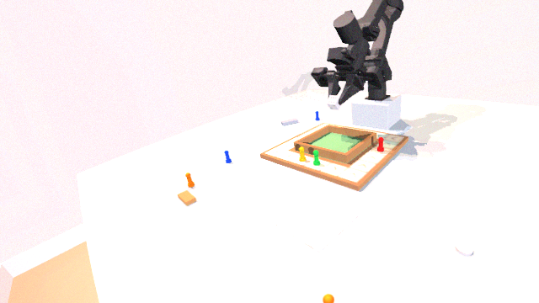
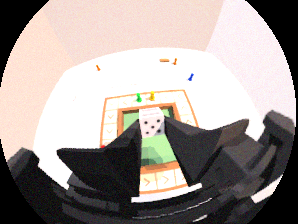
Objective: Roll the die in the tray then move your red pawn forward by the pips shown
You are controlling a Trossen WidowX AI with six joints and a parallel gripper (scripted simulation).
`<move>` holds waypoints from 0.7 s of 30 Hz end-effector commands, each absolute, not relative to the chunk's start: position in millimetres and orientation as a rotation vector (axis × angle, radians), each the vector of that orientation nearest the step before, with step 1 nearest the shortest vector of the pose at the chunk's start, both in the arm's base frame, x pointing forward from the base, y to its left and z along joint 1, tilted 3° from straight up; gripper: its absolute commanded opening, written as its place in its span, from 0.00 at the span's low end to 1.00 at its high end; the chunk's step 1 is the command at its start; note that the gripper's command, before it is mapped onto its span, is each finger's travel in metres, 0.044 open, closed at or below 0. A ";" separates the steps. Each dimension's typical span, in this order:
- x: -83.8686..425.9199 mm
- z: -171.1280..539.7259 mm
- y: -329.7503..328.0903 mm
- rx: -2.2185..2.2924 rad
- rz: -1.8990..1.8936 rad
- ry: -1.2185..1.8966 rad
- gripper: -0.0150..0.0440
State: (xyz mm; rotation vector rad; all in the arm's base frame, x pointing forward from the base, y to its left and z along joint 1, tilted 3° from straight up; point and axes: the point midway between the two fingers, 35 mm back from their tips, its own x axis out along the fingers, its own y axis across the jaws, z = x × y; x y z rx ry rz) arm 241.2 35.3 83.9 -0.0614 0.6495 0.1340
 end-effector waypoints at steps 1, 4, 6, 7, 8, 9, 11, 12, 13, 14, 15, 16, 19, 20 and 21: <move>241.2 83.8 35.3 -0.061 0.134 0.650 0.25; 241.2 83.8 35.3 -0.061 0.134 0.650 0.39; 241.2 83.8 35.3 -0.061 0.134 0.650 0.48; 241.2 83.8 35.3 -0.061 0.134 0.650 0.52; 241.2 83.8 35.3 -0.061 0.134 0.650 0.57; 241.2 83.8 35.3 -0.061 0.134 0.650 0.61; 241.4 92.7 35.6 -0.061 0.133 0.649 0.70; 241.0 103.8 35.7 -0.060 0.131 0.647 0.74; 239.8 115.0 35.7 -0.059 0.129 0.646 0.79; 238.7 121.8 35.6 -0.059 0.129 0.645 0.83; 238.3 124.0 35.6 -0.059 0.128 0.645 0.88; 238.3 124.0 35.6 -0.059 0.128 0.645 0.92; 238.5 123.8 35.6 -0.060 0.128 0.653 1.00; 239.3 123.0 35.7 -0.061 0.128 0.675 1.00; 240.5 121.6 35.8 -0.065 0.127 0.713 1.00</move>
